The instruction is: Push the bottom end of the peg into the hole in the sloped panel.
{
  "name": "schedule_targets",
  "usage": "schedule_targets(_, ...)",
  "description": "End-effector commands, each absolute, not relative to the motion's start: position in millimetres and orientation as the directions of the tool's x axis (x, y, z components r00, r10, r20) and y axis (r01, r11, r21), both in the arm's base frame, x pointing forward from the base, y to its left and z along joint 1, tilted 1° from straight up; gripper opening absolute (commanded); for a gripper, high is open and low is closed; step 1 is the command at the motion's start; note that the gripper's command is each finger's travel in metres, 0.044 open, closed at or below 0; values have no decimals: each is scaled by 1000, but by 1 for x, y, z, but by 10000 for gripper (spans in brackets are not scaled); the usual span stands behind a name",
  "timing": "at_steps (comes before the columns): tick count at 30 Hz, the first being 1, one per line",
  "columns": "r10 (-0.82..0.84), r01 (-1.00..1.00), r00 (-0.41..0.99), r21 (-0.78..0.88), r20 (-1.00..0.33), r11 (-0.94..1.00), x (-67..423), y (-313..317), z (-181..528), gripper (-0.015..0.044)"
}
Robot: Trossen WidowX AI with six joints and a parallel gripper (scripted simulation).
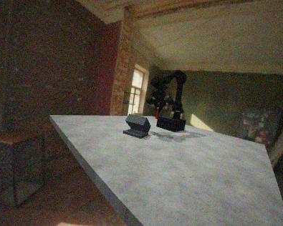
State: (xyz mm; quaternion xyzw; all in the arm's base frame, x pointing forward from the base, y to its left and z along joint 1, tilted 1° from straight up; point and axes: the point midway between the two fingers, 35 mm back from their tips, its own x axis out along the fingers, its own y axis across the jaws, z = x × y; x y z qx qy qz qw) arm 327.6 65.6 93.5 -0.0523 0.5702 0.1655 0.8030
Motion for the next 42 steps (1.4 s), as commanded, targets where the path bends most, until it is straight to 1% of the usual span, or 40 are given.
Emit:
schedule_targets(1, 215, -335, 313, 104, -925, 936, 329, 60, 95, 0)
schedule_targets(42, 234, -386, 499, 28, -834, 922, 344, 7, 120, 0)
